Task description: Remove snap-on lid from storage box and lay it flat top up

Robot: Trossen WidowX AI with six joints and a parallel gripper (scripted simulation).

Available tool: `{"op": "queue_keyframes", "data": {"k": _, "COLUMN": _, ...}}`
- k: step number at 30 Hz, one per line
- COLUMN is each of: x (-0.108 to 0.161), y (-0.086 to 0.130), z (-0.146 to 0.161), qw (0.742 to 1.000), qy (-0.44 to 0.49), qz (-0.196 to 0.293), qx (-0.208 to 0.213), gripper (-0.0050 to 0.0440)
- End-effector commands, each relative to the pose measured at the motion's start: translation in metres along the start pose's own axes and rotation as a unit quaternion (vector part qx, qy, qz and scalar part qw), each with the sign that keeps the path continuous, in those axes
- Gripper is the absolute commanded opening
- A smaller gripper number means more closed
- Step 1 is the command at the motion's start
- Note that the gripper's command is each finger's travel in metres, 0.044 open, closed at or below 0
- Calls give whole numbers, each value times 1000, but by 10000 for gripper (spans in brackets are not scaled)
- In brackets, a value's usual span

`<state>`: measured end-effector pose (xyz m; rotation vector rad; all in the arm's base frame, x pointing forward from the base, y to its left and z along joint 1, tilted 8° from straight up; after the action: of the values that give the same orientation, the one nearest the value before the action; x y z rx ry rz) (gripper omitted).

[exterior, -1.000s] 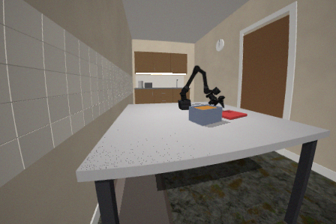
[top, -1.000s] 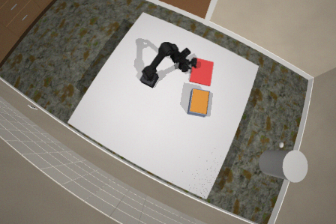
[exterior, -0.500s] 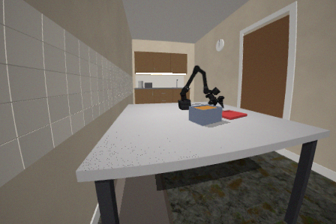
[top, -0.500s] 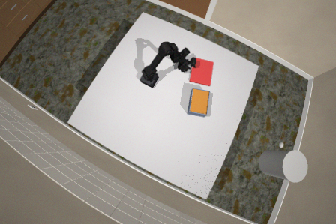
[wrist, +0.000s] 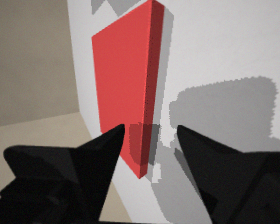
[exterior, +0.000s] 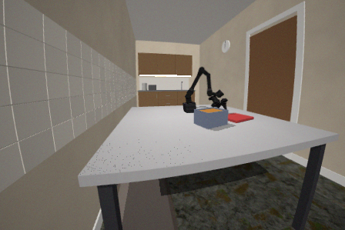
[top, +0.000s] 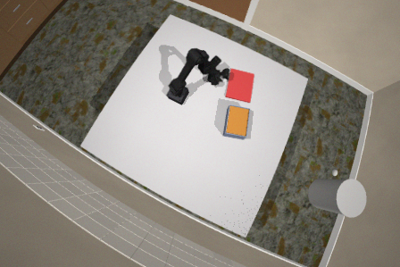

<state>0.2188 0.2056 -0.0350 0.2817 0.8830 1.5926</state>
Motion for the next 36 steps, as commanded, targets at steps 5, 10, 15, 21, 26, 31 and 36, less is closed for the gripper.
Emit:
{"op": "queue_keyframes", "data": {"k": 5, "x": 1, "y": 15, "z": -9, "qw": 1000, "qy": -4, "qz": -1, "qx": -3, "gripper": 275}}
{"op": "queue_keyframes", "data": {"k": 10, "x": 2, "y": 20, "z": -12, "qw": 1000, "qy": -4, "qz": -1, "qx": -3, "gripper": 275}}
{"op": "queue_keyframes", "data": {"k": 15, "x": 4, "y": 28, "z": -20, "qw": 1000, "qy": -4, "qz": -1, "qx": -3, "gripper": 275}}
{"op": "queue_keyframes", "data": {"k": 21, "x": 3, "y": 27, "z": -13, "qw": 1000, "qy": 0, "qz": 0, "qx": -1, "gripper": 275}}
{"op": "queue_keyframes", "data": {"k": 26, "x": 2, "y": 30, "z": -9, "qw": 1000, "qy": 0, "qz": 0, "qx": -1, "gripper": 275}}
{"op": "queue_keyframes", "data": {"k": 31, "x": 1, "y": 35, "z": -3, "qw": 1000, "qy": 0, "qz": 0, "qx": -1, "gripper": 275}}
{"op": "queue_keyframes", "data": {"k": 36, "x": -1, "y": 39, "z": 2, "qw": 1000, "qy": 0, "qz": 0, "qx": -1, "gripper": 275}}
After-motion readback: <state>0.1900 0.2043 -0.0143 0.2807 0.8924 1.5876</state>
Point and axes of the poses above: the point midway between the two fingers, 35 mm back from their tips, its own y axis back along the fingers, its own z axis across the jaws, x = y × z, the point moved 7 cm from there along y, back along the fingers, and after that the axes turned 12 degrees about y, right-handed, at the moved point
